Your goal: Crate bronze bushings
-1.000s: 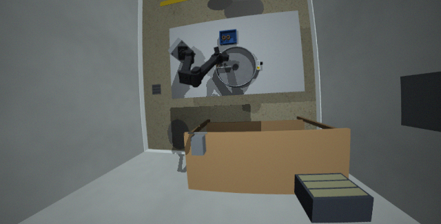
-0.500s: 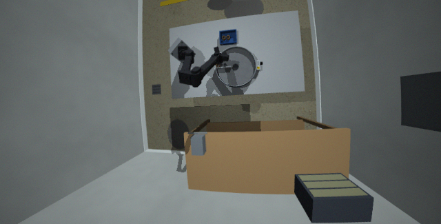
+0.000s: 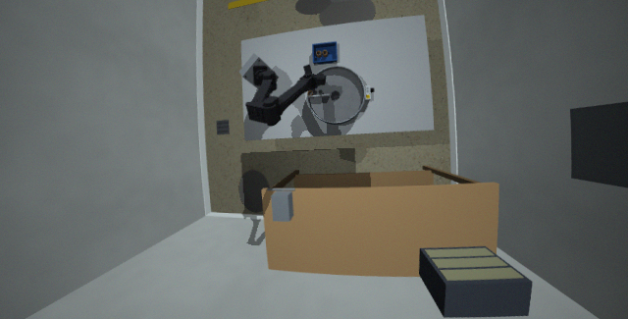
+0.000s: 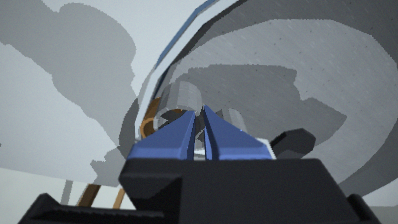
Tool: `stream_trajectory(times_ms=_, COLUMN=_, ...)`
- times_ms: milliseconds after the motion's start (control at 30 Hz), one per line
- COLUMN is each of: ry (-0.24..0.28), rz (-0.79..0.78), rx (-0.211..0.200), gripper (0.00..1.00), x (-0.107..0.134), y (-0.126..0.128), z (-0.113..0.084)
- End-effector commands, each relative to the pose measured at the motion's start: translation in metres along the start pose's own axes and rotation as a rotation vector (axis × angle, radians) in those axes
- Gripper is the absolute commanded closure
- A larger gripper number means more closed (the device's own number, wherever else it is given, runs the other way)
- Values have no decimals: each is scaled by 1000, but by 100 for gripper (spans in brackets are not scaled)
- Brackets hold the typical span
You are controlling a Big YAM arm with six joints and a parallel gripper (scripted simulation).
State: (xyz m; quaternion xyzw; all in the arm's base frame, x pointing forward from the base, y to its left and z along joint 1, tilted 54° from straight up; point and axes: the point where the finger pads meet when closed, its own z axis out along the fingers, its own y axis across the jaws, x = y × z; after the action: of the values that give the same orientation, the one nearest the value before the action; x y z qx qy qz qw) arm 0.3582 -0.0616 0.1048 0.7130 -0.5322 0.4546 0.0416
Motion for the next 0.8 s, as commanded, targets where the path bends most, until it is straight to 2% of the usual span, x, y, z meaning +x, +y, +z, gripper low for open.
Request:
stream_trajectory(times_ms=0, ry=0, rz=26, rx=15, gripper=100, x=2, y=-5, z=-13)
stream_trajectory(times_ms=167, ry=3, rz=37, rx=25, gripper=100, x=6, y=-12, z=-38)
stream_trajectory(times_ms=333, ry=3, rz=39, rx=27, gripper=100, x=7, y=-13, z=-51)
stream_trajectory(times_ms=467, ry=0, rz=22, rx=-8, gripper=100, x=2, y=-1, z=-45)
stream_trajectory(times_ms=767, ry=1, rz=26, rx=-5, gripper=100, x=3, y=-2, z=-45)
